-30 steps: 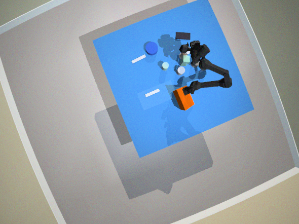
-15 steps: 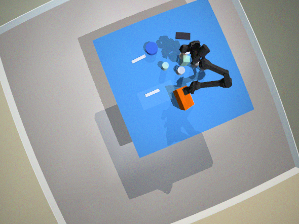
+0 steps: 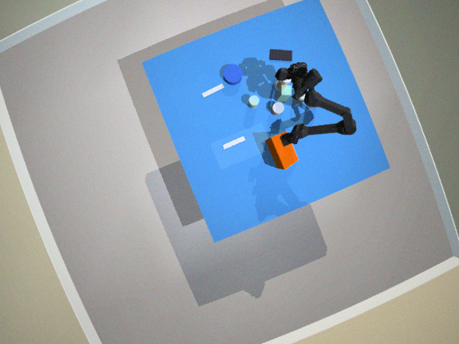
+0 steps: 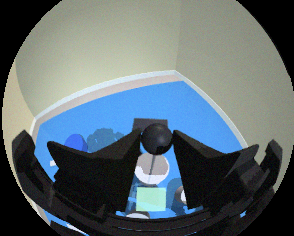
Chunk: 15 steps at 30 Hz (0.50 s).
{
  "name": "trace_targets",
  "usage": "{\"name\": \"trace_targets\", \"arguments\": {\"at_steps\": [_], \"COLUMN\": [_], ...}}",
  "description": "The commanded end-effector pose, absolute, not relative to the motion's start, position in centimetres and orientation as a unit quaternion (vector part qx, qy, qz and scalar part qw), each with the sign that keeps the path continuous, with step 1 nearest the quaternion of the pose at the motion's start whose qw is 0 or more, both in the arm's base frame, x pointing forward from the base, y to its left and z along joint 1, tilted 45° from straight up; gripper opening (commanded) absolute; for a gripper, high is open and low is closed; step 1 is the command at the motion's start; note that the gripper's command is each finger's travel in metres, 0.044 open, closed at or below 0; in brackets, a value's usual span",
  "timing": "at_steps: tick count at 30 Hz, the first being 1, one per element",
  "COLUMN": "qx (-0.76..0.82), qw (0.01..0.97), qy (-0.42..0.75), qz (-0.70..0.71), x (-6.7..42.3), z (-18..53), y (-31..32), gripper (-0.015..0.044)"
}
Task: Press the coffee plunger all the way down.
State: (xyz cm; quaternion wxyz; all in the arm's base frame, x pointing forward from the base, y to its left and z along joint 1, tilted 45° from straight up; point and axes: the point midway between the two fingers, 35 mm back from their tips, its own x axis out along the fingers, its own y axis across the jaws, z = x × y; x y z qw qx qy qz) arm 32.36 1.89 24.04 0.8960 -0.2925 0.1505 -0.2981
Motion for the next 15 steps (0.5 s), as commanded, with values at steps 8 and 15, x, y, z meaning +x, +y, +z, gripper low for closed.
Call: {"name": "trace_targets", "arguments": {"at_steps": [8,15], "qx": [-0.298,-0.298], "qw": [0.891,0.891], "qy": [0.162,0.162], "qz": [-0.302,-0.302], "x": [32.6,32.7], "z": [22.0,21.1], "y": [0.2,-0.6], "gripper": [0.0121,0.0121]}}
